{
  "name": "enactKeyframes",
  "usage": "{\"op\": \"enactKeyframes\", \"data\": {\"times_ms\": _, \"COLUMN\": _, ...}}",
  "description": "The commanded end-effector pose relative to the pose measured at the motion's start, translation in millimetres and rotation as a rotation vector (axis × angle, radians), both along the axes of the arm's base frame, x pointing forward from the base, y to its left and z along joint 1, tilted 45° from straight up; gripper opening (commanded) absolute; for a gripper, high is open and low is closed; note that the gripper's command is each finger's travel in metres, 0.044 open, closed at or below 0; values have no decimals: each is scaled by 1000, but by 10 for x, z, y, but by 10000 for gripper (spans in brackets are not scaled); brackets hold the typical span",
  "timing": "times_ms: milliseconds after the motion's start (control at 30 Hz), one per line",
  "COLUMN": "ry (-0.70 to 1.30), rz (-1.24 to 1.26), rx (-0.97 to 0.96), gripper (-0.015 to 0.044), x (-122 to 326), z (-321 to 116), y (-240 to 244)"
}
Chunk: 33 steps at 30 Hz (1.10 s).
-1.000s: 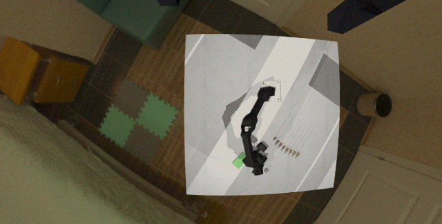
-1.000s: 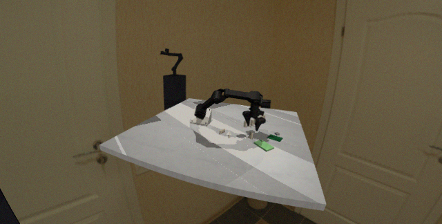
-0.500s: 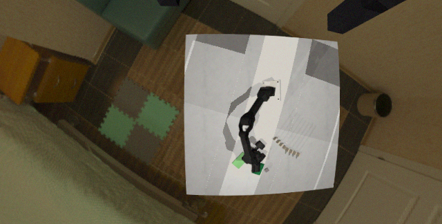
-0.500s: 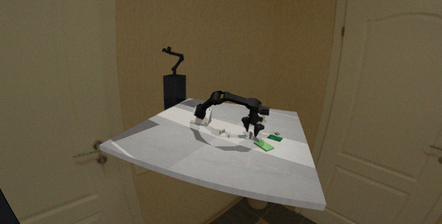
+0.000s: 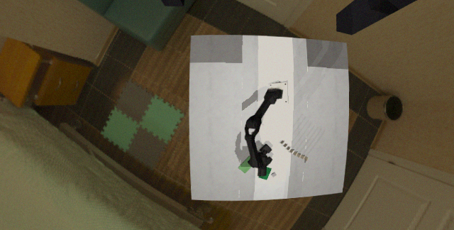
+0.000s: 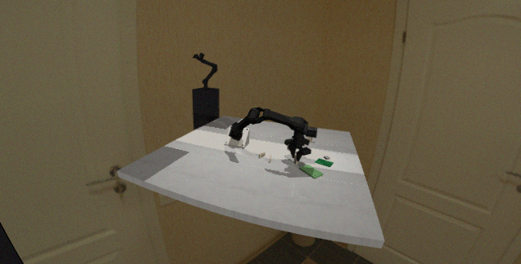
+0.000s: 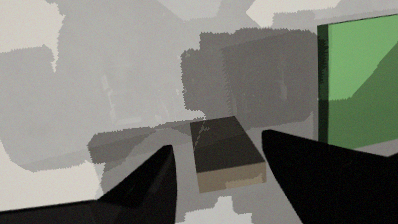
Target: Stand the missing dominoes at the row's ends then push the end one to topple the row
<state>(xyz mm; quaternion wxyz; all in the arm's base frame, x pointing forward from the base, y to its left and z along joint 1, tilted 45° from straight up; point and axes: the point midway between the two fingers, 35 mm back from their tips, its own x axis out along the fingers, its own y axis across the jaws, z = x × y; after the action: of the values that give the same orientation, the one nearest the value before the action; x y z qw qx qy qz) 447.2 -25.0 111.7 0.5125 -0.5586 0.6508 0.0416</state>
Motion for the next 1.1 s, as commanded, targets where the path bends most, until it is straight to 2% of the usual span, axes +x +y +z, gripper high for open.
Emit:
{"op": "enactKeyframes", "data": {"times_ms": 0, "ry": -1, "rz": 3, "rx": -4, "gripper": 107, "x": 4, "z": 8, "y": -4}}
{"op": "enactKeyframes", "data": {"times_ms": 333, "ry": 1, "rz": 6, "rx": -5, "gripper": 107, "x": 3, "z": 22, "y": 12}}
{"op": "enactKeyframes", "data": {"times_ms": 567, "ry": 59, "rz": 109, "rx": -25, "gripper": 107, "x": -131, "z": 601, "y": 597}}
{"op": "enactKeyframes", "data": {"times_ms": 733, "ry": 64, "rz": 120, "rx": -28, "gripper": 107, "x": -157, "z": 660, "y": 652}}
{"op": "enactKeyframes", "data": {"times_ms": 833, "ry": 57, "rz": 108, "rx": -12, "gripper": 107, "x": -264, "z": 524, "y": 871}}
{"op": "enactKeyframes", "data": {"times_ms": 1067, "ry": 27, "rz": 39, "rx": 17, "gripper": 107, "x": -927, "z": -16, "y": 1657}}
